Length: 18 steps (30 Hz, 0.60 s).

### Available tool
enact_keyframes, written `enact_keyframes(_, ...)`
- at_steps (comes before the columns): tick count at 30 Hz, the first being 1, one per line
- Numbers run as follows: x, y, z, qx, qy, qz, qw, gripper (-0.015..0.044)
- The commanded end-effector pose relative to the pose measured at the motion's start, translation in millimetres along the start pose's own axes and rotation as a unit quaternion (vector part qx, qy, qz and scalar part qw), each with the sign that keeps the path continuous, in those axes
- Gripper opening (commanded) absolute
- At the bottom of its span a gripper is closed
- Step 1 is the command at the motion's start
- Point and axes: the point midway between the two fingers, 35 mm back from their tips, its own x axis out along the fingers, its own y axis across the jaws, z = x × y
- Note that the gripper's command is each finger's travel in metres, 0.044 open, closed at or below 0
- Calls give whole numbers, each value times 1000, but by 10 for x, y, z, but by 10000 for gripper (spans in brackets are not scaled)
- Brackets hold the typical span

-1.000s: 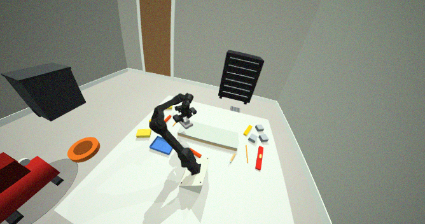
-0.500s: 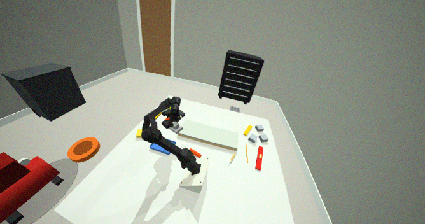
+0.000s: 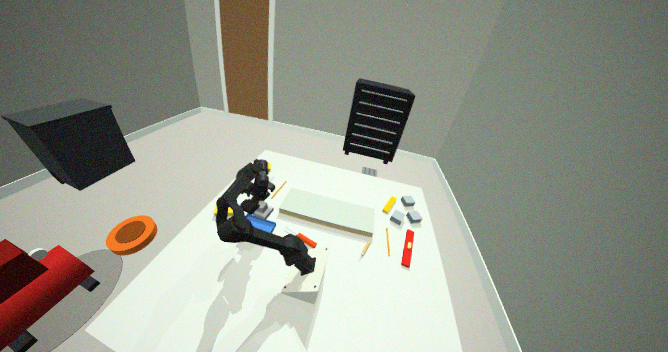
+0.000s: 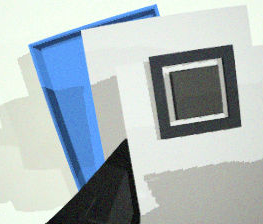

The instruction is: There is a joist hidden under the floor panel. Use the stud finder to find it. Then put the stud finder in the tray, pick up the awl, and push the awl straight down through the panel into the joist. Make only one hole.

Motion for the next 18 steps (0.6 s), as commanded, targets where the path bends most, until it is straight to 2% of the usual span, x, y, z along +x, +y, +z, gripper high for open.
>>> enact_keyframes(1, -10, 234, 46, -37, -14, 10, 999, 0)
enact_keyframes(5, -9, 370, 54, -56, -21, 19, 998, 0)
enact_keyframes(18, 115, 345, 14, -57, -17, 20, 998, 0)
